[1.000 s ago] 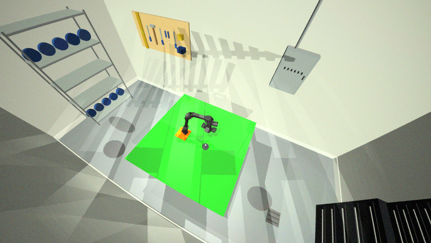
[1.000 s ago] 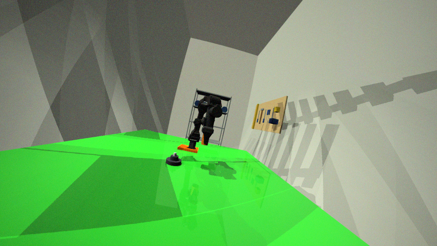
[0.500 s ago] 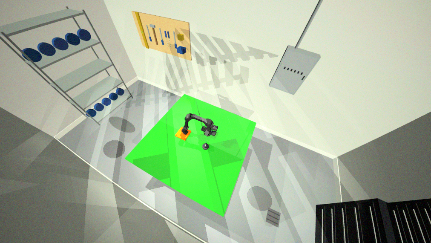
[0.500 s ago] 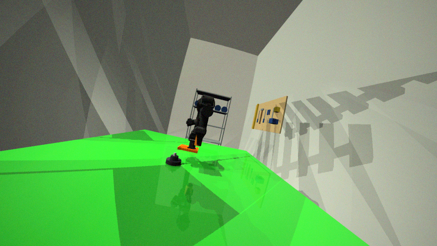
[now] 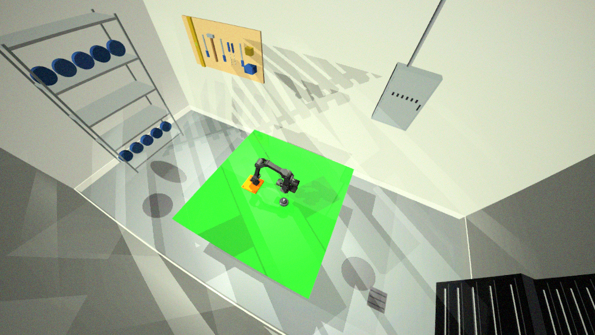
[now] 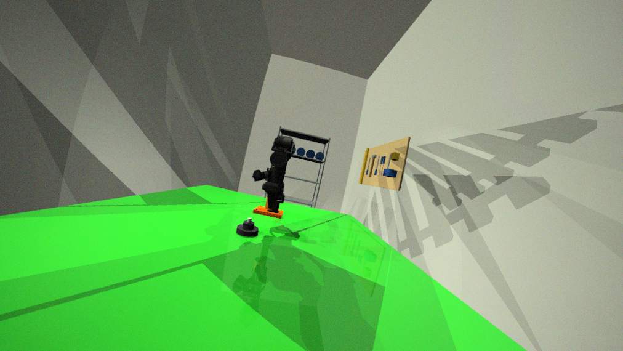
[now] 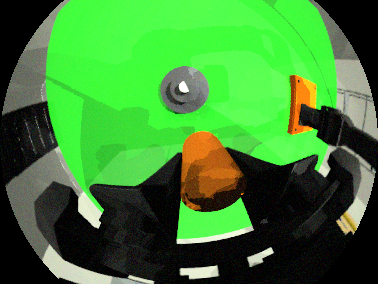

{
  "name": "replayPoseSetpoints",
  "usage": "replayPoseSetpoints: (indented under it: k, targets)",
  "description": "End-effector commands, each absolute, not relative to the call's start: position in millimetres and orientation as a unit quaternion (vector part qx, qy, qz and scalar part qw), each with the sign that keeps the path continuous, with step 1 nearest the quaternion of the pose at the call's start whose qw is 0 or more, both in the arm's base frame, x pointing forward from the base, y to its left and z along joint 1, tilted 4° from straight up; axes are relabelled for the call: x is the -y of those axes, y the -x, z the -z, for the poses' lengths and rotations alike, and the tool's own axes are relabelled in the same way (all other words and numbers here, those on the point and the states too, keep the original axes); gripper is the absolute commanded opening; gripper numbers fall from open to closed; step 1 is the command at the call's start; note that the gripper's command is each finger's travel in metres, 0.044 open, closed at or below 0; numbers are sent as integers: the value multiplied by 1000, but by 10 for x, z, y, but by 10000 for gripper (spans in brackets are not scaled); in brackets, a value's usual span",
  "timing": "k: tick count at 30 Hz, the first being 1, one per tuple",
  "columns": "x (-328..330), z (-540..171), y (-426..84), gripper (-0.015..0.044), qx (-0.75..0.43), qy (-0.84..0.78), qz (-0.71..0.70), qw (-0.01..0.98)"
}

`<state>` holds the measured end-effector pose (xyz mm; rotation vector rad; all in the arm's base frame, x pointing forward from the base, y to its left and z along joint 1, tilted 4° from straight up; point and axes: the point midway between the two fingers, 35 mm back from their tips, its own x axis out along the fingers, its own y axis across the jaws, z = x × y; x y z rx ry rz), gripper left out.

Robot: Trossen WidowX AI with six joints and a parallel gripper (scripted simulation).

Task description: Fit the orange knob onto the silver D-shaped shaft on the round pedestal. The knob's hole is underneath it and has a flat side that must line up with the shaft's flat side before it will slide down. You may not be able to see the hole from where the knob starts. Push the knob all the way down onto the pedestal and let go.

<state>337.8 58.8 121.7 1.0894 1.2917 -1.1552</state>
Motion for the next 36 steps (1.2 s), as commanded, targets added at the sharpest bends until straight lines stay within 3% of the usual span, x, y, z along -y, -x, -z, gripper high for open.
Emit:
replayPoseSetpoints:
  k: [1, 24, 36]
  targets:
    - [-463, -1154, -3403, 0, -540, -451, 485, 520]
    - [80, -980, -3552, 0, -546, -445, 473, 529]
    - [115, -980, -3564, 0, -607, -365, 391, 587]
